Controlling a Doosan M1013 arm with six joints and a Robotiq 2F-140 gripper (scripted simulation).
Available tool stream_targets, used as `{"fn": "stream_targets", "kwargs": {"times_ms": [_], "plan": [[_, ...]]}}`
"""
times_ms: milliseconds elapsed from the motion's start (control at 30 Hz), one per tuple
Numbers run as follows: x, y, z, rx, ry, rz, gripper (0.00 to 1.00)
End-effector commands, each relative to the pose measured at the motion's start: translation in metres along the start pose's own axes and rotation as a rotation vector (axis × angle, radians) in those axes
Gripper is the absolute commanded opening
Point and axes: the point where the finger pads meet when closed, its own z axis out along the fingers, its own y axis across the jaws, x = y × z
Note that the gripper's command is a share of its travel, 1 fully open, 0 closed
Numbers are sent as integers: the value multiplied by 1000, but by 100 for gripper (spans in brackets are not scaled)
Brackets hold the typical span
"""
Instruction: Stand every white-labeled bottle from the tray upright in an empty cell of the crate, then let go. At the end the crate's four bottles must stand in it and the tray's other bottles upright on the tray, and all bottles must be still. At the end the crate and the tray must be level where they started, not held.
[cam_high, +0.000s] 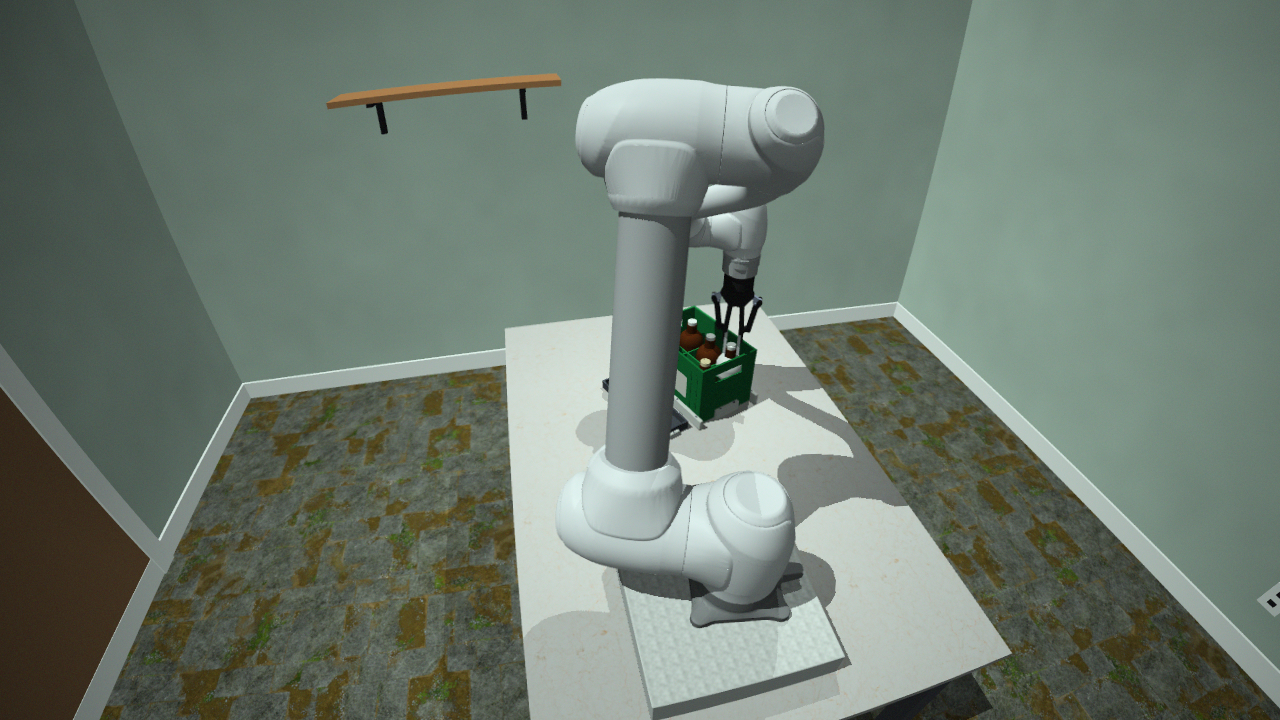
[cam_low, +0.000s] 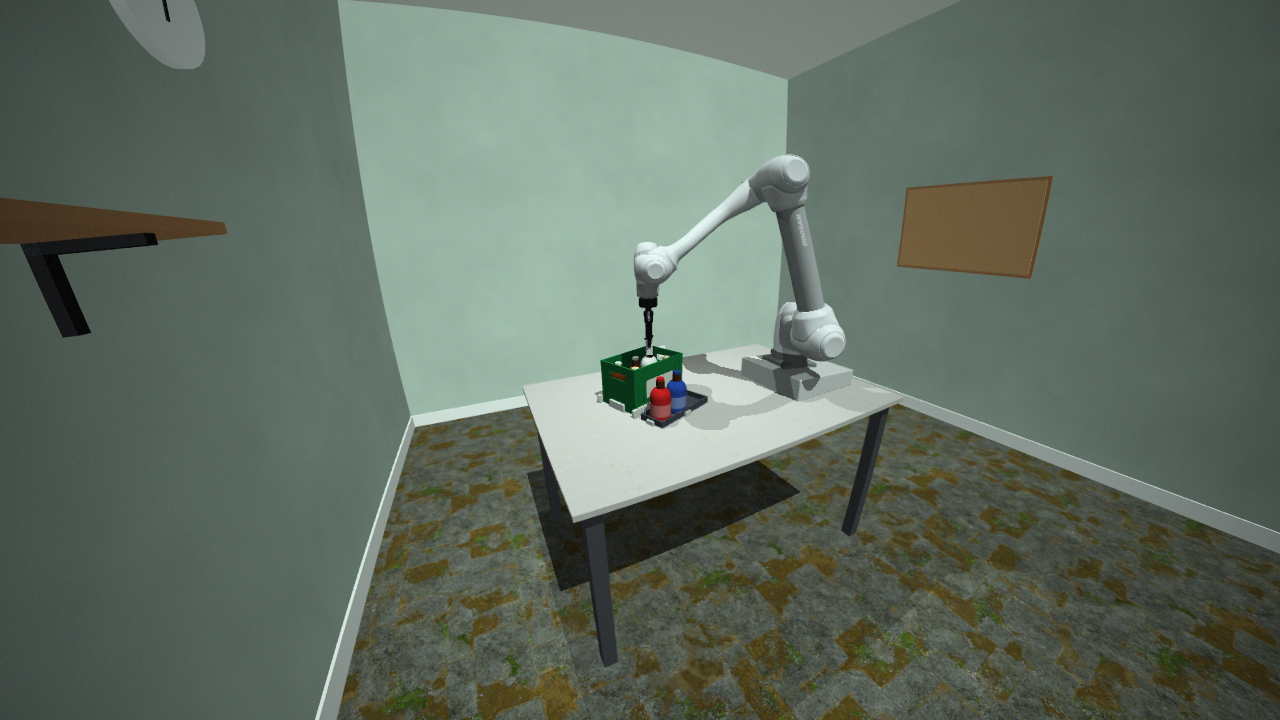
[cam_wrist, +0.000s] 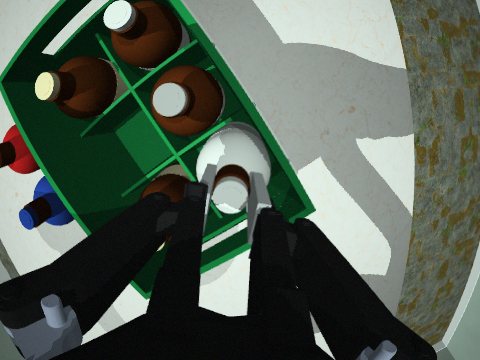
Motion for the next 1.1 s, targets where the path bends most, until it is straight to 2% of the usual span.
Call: {"fn": "stream_targets", "kwargs": {"times_ms": [0,1067], "plan": [[0,0,1,0,0,0,0],[0,0,13,0,0,0,0]]}}
